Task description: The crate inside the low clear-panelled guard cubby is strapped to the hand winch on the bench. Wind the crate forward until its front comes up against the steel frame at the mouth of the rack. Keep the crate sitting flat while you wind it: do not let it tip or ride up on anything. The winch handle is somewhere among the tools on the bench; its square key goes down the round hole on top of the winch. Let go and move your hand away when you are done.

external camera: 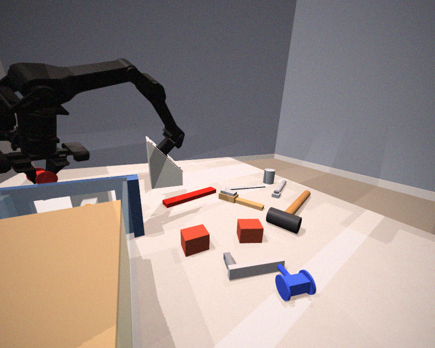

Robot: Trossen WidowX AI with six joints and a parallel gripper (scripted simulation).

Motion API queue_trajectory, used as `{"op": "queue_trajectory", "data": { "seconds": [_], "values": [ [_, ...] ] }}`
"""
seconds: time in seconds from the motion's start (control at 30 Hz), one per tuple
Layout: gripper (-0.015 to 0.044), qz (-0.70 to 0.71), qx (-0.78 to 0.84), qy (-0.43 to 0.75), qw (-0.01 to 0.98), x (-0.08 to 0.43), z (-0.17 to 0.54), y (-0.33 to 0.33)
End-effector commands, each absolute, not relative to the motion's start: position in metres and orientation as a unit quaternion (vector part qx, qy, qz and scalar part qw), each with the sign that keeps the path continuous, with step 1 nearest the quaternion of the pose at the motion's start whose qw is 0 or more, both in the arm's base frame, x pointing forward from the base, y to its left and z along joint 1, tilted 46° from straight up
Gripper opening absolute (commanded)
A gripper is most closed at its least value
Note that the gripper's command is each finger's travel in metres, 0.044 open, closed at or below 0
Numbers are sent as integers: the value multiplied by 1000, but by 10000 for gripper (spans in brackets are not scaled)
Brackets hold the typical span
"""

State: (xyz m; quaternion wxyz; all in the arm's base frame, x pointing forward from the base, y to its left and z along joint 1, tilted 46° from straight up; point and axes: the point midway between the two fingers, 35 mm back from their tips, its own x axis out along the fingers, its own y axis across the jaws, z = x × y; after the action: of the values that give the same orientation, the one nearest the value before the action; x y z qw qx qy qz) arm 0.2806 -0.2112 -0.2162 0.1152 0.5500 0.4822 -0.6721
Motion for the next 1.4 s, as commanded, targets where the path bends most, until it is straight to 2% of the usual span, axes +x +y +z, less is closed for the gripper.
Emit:
{"op": "queue_trajectory", "data": {
  "seconds": [0.0, 1.37],
  "values": [
    [0, -654, 564, 493, 110, 300, -206, -191],
    [0, -653, 564, 494, 109, 316, -177, -159]
  ]
}}
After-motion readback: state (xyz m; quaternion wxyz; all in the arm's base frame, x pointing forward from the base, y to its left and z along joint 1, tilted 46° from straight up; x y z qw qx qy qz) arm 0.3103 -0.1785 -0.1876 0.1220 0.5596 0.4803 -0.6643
